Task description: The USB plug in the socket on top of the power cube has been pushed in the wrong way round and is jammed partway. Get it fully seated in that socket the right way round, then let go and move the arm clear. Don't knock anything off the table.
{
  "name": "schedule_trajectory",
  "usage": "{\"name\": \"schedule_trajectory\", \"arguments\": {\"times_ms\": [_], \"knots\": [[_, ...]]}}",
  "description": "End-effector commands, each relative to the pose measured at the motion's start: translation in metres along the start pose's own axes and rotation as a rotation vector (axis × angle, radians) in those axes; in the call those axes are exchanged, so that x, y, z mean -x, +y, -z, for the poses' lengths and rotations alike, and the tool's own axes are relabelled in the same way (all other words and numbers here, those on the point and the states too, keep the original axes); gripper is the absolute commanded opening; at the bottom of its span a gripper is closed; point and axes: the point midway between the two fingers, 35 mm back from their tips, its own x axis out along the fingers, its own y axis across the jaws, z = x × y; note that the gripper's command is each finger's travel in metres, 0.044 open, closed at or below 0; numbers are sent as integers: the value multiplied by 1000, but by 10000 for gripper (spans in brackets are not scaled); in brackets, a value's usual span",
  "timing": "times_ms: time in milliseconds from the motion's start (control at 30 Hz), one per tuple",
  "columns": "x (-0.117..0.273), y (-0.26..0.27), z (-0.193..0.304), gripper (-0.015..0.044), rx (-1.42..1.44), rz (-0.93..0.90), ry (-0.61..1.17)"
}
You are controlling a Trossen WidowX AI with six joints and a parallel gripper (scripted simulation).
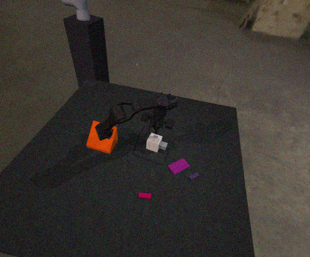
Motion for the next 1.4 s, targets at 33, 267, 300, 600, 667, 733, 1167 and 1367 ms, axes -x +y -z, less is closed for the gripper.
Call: {"name": "schedule_trajectory", "arguments": {"times_ms": [33, 267, 300, 600, 667, 733, 1167, 1367], "knots": [[3, -2, -1, 0, -11, 4, -9], [1, 0, 0, 0, -87, 1, -2], [1, 0, 0, 0, -110, 1, -2], [1, 0, 0, 0, -355, 1, -1], [1, 0, 0, 0, -406, 1, -1], [1, 0, 0, 0, -458, 1, -1], [1, 0, 0, 0, -799, 1, -1], [1, 0, 0, 0, -956, 1, -1]]}}
